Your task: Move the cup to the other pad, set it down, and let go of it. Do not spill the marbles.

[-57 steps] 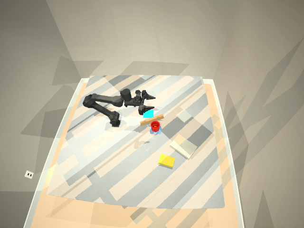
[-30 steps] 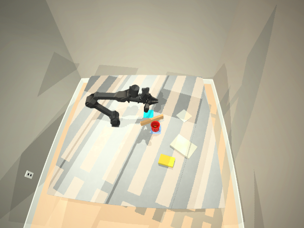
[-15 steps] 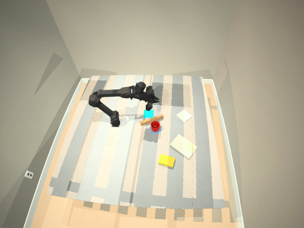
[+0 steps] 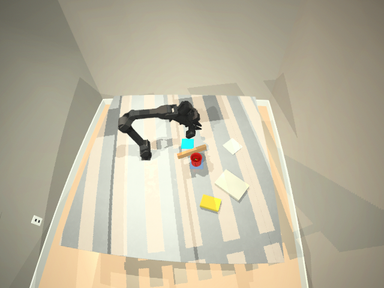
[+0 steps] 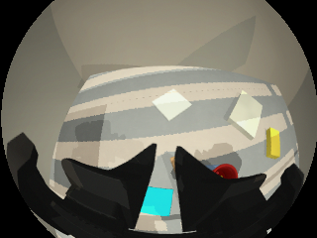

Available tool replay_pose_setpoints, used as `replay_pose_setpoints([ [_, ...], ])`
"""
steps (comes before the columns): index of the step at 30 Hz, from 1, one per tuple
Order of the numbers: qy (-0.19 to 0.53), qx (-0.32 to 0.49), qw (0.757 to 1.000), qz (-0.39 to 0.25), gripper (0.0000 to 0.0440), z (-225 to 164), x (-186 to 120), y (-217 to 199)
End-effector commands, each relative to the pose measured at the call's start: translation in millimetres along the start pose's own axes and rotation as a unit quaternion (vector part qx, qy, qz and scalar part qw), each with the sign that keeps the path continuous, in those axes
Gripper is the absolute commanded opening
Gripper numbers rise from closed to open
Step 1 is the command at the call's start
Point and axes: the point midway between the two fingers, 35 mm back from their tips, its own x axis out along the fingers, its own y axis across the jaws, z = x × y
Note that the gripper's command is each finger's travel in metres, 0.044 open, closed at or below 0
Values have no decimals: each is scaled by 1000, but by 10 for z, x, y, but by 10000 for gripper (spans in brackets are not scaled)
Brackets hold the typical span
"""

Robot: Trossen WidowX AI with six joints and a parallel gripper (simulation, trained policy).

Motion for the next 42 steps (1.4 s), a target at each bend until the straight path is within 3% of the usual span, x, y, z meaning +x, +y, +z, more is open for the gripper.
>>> replay_pose_setpoints([
  [1,21,5,1000,-8,90,-14,40,10],
  [21,166,-11,984,-58,114,-216,280,-60],
  [42,309,-64,943,-102,102,-455,462,-433],
])
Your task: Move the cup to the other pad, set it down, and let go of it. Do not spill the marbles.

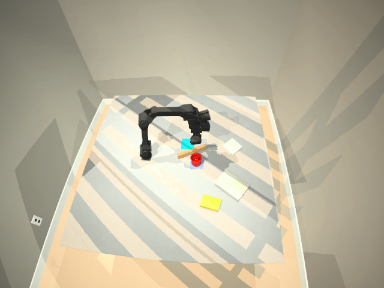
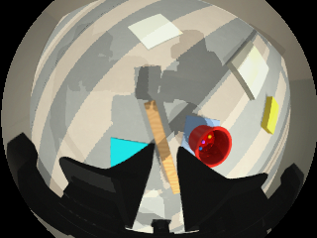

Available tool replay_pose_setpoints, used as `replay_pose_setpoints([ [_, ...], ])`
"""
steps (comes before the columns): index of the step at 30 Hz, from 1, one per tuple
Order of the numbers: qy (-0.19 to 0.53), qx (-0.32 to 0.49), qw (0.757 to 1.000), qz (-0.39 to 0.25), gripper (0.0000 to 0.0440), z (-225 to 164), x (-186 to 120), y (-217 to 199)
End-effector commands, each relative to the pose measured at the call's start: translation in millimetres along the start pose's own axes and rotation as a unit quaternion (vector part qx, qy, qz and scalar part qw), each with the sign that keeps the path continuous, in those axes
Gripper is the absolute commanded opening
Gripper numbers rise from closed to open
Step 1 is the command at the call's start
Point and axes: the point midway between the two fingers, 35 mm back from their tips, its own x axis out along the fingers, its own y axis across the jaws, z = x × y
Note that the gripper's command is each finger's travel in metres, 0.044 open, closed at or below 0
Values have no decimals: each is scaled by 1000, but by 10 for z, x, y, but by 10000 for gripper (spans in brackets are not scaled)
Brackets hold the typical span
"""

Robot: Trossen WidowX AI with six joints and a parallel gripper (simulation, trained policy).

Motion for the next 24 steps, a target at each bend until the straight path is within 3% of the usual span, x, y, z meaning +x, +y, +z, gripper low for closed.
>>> replay_pose_setpoints([
  [1,20,-12,1000,-8,102,-19,54,-68],
  [24,118,-81,989,-28,152,-249,644,-512],
])
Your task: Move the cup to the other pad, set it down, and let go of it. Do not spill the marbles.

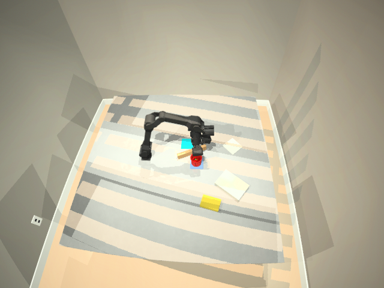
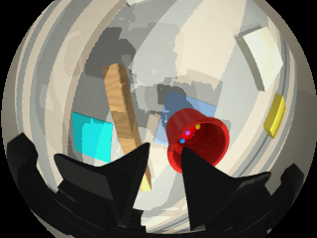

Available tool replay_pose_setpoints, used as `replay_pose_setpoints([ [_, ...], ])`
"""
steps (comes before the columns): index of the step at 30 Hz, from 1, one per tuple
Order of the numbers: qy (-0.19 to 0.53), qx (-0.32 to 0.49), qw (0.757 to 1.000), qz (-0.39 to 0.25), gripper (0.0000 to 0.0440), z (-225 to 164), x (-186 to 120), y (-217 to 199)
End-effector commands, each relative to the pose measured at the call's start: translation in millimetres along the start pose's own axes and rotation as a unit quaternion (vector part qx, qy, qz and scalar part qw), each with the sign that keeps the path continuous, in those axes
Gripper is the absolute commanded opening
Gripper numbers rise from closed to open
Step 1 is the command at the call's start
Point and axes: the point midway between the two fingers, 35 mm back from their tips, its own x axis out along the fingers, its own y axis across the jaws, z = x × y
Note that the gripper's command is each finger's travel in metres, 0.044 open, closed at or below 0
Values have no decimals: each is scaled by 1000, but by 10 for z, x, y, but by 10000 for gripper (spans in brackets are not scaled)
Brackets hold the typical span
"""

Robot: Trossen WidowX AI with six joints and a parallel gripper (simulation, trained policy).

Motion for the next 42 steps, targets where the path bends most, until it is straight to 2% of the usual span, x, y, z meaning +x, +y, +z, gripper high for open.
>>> replay_pose_setpoints([
  [1,11,-12,1000,-1,154,-20,125,-36],
  [12,35,-68,997,13,158,-85,584,-51],
  [17,43,-108,993,16,34,-123,700,-64],
  [19,44,-122,991,18,0,-133,701,-69],
  [31,34,-177,983,26,0,-153,396,-45],
  [42,13,-204,979,28,0,-142,53,149],
])
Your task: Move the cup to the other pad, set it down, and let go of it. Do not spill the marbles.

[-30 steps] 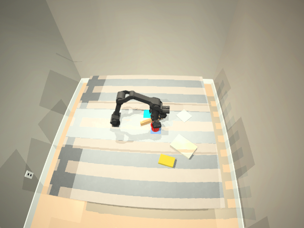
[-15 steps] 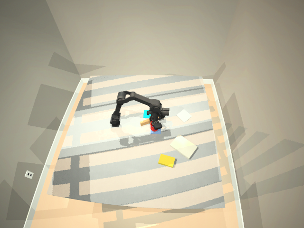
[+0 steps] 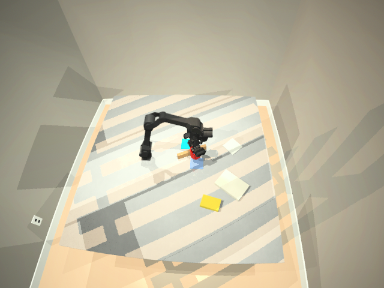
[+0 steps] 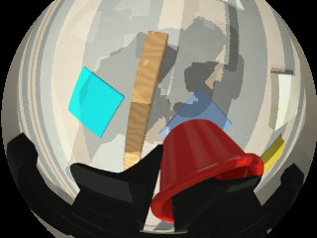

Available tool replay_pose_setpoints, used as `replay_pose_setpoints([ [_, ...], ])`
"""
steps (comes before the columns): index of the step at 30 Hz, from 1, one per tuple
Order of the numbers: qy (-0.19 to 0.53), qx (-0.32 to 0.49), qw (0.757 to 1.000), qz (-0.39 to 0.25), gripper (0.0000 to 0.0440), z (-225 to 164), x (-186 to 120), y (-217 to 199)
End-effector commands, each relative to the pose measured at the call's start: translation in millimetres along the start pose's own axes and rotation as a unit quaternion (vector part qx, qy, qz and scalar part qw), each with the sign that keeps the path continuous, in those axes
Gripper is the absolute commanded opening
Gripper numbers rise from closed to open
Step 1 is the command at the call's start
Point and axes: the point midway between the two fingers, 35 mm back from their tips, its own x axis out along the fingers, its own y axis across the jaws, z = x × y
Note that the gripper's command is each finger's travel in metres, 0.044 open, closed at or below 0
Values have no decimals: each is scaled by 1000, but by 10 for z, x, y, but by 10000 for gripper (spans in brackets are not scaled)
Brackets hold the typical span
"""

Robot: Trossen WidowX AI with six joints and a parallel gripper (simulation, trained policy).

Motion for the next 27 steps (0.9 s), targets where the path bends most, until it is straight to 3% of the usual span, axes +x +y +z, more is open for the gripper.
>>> replay_pose_setpoints([
  [1,-11,-8,1000,-2,0,38,-114,75],
  [14,-44,-43,998,-12,1,217,-325,485],
  [27,-71,-74,995,-18,0,361,-334,947],
])
